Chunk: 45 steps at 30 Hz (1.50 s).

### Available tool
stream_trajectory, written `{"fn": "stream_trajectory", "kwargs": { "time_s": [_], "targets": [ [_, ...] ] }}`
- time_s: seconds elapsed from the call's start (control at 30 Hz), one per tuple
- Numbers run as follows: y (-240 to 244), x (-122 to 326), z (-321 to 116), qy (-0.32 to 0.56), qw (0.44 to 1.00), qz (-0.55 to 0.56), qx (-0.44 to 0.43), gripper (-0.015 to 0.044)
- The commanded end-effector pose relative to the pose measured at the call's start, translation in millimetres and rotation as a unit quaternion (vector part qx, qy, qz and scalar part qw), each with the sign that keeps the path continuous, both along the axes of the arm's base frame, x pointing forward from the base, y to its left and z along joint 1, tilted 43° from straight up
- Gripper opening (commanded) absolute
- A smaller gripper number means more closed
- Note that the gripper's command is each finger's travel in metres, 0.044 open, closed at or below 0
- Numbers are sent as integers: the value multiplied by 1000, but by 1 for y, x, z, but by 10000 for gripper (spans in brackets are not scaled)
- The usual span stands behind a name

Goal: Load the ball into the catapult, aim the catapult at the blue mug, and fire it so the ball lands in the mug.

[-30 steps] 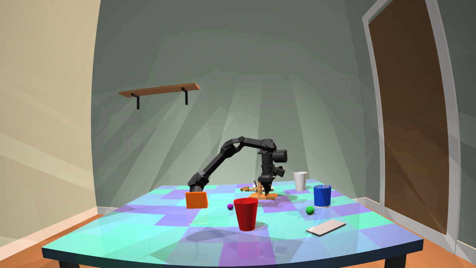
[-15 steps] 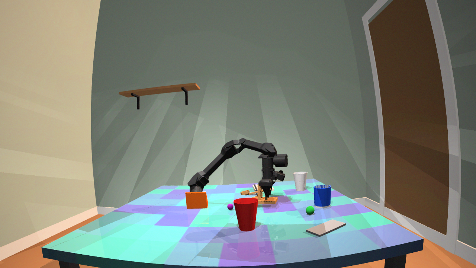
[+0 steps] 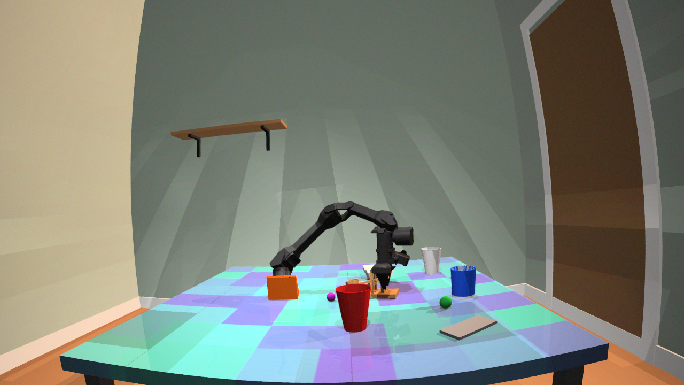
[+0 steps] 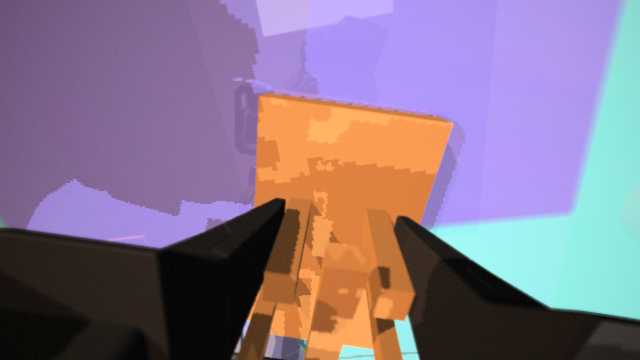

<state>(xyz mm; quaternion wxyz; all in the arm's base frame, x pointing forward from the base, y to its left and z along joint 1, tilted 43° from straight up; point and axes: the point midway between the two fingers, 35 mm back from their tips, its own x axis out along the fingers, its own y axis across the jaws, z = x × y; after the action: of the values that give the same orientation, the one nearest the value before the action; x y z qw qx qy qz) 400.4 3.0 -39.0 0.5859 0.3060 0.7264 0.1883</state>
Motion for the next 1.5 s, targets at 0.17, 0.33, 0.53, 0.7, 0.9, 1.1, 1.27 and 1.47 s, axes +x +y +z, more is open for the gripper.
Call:
{"fn": "stream_trajectory", "kwargs": {
  "time_s": [0.17, 0.33, 0.53, 0.7, 0.9, 1.1, 1.27, 1.47],
  "targets": [
    [-1, 0, 1, -1, 1000, 0, 0, 79],
    [-1, 0, 1, -1, 1000, 0, 0, 210],
    [-1, 0, 1, -1, 1000, 0, 0, 368],
    [-31, 10, 32, -9, 1000, 1, -4, 440],
    [-69, 12, 75, -19, 1000, 2, -8, 440],
    [-56, 14, 61, -16, 1000, -3, -6, 440],
    [-64, 8, 69, 8, 1000, -14, 0, 440],
    [-45, 7, 48, 1, 1000, -9, 0, 440]
  ]
}}
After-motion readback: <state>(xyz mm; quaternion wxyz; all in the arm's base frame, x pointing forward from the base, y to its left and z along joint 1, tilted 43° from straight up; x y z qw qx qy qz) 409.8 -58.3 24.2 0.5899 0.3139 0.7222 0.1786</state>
